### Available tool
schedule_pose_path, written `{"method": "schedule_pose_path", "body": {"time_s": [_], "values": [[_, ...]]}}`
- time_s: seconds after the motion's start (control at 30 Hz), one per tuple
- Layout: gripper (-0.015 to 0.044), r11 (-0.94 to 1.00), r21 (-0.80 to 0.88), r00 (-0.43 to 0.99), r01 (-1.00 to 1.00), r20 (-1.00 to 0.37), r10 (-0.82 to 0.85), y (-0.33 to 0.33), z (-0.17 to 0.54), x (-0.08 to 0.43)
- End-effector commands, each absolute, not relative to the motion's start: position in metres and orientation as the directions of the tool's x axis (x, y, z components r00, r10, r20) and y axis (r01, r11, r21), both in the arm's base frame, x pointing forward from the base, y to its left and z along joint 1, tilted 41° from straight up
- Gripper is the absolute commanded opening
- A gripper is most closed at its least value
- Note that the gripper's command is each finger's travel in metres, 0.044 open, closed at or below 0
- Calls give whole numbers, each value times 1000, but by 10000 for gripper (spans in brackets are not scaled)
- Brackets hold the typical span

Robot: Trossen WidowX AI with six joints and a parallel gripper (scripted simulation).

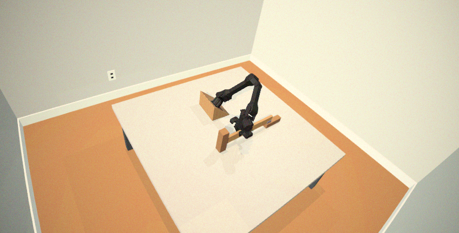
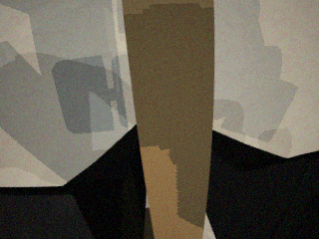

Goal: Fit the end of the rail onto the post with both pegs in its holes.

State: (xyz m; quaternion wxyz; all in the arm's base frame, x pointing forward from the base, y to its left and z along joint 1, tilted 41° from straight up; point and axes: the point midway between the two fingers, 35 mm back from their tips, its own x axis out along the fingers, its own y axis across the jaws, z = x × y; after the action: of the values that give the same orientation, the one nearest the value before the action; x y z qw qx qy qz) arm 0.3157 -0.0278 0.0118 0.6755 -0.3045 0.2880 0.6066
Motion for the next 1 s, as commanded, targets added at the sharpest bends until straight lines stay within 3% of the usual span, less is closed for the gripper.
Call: {"method": "schedule_pose_path", "body": {"time_s": [0.0,0.97], "values": [[0,81,-64,101,-995,-762,640,-27,14,316],[0,81,-64,101,-995,-762,639,-30,14,316]]}}
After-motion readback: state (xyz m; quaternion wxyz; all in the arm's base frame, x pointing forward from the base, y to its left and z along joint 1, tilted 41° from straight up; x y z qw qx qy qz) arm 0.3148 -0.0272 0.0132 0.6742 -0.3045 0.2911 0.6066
